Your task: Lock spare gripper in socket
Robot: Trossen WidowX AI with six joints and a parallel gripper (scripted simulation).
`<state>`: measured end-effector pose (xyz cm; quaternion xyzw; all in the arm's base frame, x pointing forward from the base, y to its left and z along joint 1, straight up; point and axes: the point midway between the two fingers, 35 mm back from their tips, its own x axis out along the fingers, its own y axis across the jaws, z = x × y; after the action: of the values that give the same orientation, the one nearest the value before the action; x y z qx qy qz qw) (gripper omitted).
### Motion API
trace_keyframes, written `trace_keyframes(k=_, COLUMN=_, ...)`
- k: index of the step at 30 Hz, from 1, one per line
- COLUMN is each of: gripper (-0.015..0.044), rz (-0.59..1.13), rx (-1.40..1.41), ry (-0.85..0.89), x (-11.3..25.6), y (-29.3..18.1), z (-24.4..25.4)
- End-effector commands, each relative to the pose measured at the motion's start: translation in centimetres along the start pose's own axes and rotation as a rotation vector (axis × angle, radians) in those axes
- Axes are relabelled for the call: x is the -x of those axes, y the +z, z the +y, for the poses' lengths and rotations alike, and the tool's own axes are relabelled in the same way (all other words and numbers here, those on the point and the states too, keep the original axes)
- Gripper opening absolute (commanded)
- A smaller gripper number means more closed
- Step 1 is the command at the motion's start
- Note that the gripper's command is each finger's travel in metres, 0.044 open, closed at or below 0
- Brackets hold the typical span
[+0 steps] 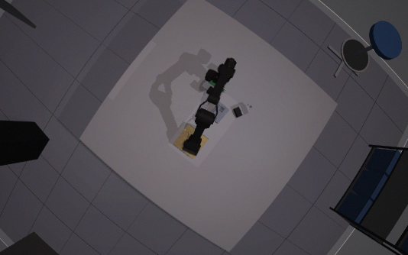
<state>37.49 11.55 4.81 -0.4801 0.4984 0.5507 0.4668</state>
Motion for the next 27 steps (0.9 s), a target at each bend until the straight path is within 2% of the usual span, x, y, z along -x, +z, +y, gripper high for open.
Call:
trace_keyframes(k=1, gripper=0.0440, rz=0.000, rx=0.000, ry=-0.002, x=1.1, y=0.0, z=0.1)
trace_keyframes(k=20, gripper=0.0440, rz=0.011, rx=-0.003, ry=0.051, x=5.3, y=0.0, z=1.6)
trace_keyframes(k=22, gripper=0.0440, rz=0.011, rx=-0.004, ry=0.053, x=4.6, y=0.0, z=1.6)
trace_keyframes(k=27, gripper=0.0440, rz=0.005, rx=-0.008, ry=0.029, x=7.3, y=0.1, z=1.9)
